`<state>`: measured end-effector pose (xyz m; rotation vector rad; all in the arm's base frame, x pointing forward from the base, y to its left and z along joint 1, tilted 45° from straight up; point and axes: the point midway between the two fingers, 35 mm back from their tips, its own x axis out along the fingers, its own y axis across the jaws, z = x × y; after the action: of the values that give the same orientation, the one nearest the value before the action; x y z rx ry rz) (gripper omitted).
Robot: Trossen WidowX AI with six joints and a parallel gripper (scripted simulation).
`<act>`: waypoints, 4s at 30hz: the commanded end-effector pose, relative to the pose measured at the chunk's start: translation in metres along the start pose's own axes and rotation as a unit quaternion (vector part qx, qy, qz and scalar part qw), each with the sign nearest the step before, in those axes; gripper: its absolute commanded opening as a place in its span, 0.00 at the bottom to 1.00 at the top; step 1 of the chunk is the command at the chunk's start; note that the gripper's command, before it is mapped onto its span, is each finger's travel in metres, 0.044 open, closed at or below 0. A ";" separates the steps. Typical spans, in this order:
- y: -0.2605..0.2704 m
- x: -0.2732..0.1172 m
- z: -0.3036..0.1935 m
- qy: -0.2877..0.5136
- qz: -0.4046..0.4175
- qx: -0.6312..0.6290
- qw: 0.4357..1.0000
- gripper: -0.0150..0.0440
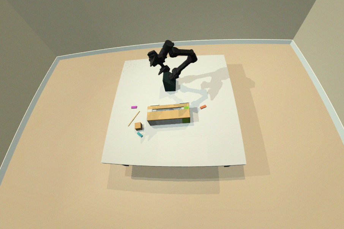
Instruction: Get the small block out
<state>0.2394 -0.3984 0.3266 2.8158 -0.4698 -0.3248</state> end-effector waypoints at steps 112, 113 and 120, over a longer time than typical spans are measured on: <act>-0.434 0.014 0.222 0.055 -0.743 -0.175 0.644 0.93; -0.435 0.013 0.221 0.055 -0.743 -0.175 0.644 0.93; -0.440 0.009 0.212 0.055 -0.743 -0.175 0.644 0.93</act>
<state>0.3184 -0.0544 -0.0089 2.0556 1.8156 -0.4159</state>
